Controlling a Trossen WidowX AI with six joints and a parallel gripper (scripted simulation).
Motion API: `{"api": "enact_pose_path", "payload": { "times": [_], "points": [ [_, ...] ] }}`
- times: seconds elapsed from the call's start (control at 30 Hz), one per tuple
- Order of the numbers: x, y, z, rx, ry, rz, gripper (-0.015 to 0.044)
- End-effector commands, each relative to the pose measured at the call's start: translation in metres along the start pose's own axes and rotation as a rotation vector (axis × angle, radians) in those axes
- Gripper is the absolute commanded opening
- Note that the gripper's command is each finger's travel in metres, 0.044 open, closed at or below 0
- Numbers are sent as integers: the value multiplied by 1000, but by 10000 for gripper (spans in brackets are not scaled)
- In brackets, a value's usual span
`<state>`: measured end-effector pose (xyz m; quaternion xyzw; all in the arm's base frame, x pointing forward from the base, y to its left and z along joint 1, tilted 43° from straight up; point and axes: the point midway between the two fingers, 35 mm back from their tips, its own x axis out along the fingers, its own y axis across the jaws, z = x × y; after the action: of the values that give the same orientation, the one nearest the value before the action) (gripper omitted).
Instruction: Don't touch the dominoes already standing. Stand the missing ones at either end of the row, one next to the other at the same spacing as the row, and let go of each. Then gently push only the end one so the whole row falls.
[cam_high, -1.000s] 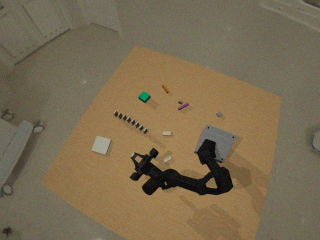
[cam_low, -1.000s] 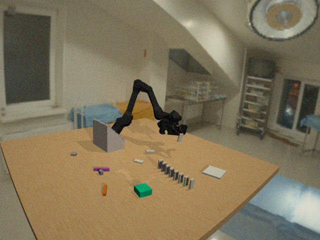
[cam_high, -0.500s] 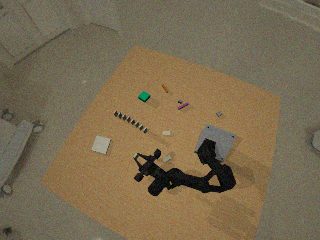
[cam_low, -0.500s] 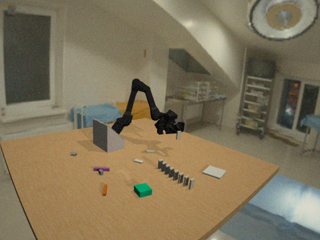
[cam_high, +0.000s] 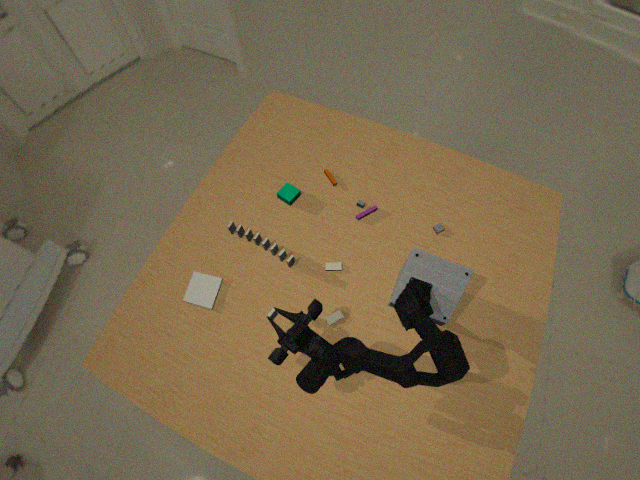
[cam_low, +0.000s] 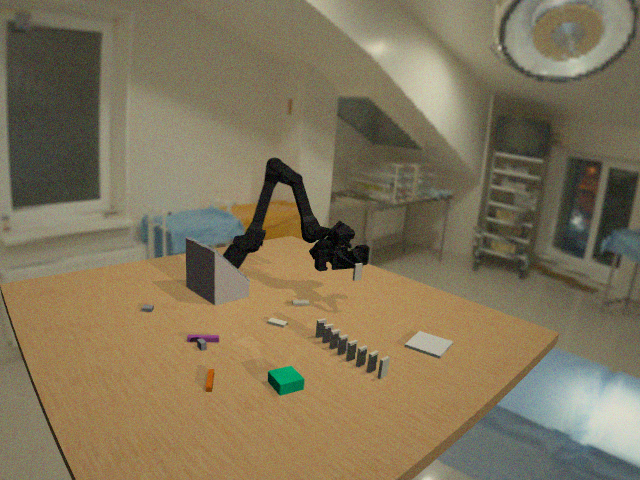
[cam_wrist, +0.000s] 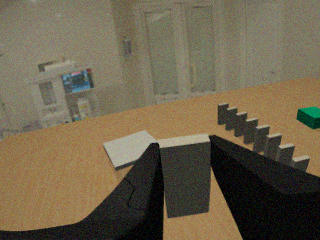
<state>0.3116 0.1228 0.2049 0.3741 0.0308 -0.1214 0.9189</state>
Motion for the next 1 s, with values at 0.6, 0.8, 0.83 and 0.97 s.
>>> {"api": "enact_pose_path", "payload": {
  "times": [0.6, 0.8, 0.83, 0.97],
  "points": [
    [4, 0, -74, -19, 12, -8, 107],
    [3, -3, -93, -16, 10, -7, 107],
    [3, -3, -96, -14, 9, -7, 107],
    [2, -5, -103, -11, 8, -7, 107]
  ]
}}
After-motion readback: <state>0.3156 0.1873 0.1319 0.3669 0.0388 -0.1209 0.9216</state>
